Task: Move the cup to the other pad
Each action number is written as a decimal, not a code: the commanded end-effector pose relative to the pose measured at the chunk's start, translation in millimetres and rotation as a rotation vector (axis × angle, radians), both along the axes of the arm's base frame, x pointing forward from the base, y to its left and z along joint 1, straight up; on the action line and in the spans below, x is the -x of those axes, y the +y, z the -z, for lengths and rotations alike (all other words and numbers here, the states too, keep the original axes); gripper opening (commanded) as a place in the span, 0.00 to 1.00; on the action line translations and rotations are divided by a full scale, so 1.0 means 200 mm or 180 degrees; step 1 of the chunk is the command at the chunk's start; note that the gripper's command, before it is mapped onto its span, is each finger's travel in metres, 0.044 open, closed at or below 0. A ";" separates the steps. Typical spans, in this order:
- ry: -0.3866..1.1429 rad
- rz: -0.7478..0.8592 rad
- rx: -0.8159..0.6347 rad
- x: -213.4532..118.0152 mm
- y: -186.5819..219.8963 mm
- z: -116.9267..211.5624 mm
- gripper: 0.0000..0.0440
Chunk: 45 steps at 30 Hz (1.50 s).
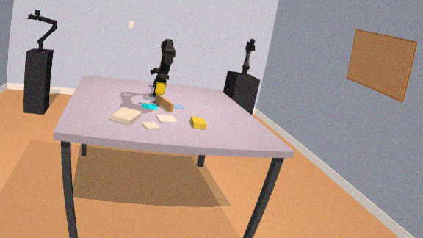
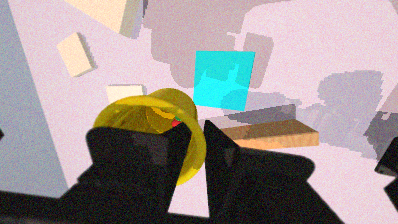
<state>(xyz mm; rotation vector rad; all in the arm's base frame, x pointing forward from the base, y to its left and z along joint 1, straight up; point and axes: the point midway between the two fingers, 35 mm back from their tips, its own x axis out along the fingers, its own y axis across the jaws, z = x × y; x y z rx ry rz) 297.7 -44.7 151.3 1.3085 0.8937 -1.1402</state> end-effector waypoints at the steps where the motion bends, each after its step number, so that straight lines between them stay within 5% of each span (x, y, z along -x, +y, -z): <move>1: 0.0008 0.0068 0.0024 -0.01 -0.05 0.06 0.00; 22: 0.0127 0.0252 0.0025 0.07 -0.15 0.33 0.06; 30: 0.0250 0.0339 0.0009 0.14 -0.17 0.40 0.17; 35: 0.0137 0.0395 -0.0014 0.13 -0.19 0.39 0.38; 45: -0.0041 0.0420 -0.0112 0.15 -0.18 0.33 0.44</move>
